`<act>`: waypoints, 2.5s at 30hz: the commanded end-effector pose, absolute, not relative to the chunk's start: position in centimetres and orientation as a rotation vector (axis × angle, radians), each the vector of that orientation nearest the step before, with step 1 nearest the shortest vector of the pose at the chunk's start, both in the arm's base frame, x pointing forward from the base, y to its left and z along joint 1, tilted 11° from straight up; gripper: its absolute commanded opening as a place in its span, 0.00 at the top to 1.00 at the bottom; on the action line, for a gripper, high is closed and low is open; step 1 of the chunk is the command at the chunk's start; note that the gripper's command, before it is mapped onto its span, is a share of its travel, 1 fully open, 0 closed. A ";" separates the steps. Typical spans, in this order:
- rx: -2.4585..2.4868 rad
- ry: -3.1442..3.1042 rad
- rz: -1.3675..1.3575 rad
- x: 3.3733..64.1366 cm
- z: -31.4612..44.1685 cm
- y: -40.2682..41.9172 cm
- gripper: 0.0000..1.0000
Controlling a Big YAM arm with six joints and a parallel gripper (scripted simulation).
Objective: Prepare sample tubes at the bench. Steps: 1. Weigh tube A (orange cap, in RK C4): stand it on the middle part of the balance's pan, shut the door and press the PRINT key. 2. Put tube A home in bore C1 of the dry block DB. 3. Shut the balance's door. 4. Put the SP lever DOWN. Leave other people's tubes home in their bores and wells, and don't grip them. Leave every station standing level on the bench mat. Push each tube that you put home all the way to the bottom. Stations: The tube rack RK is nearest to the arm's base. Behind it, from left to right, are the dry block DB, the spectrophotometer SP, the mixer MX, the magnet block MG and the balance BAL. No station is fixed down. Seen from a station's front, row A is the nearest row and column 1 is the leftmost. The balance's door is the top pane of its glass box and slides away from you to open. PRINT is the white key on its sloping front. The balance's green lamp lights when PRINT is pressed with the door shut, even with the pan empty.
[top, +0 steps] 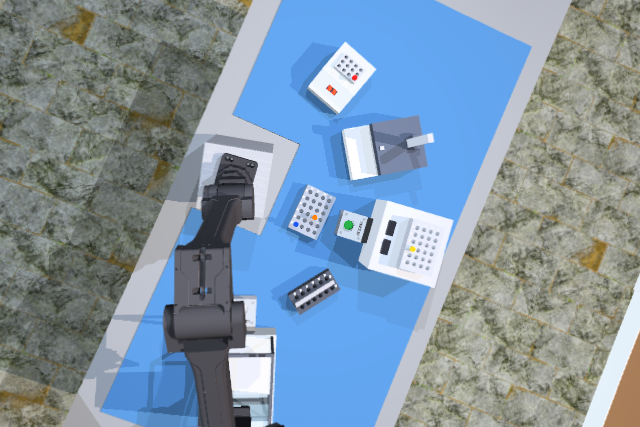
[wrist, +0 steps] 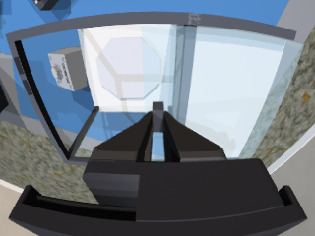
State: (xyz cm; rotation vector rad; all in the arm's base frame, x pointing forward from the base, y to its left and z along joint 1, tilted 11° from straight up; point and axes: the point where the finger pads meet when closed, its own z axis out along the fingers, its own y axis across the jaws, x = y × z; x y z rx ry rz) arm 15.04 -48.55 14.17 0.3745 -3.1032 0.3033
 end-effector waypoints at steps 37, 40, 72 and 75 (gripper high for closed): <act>0.377 -3.106 0.382 15.7 16.0 -52.4 0.94; 0.377 -3.106 0.382 15.7 16.0 -52.4 0.94; 0.377 -3.106 0.382 15.7 16.0 -52.4 0.94; 0.377 -3.106 0.382 15.7 16.0 -52.4 0.94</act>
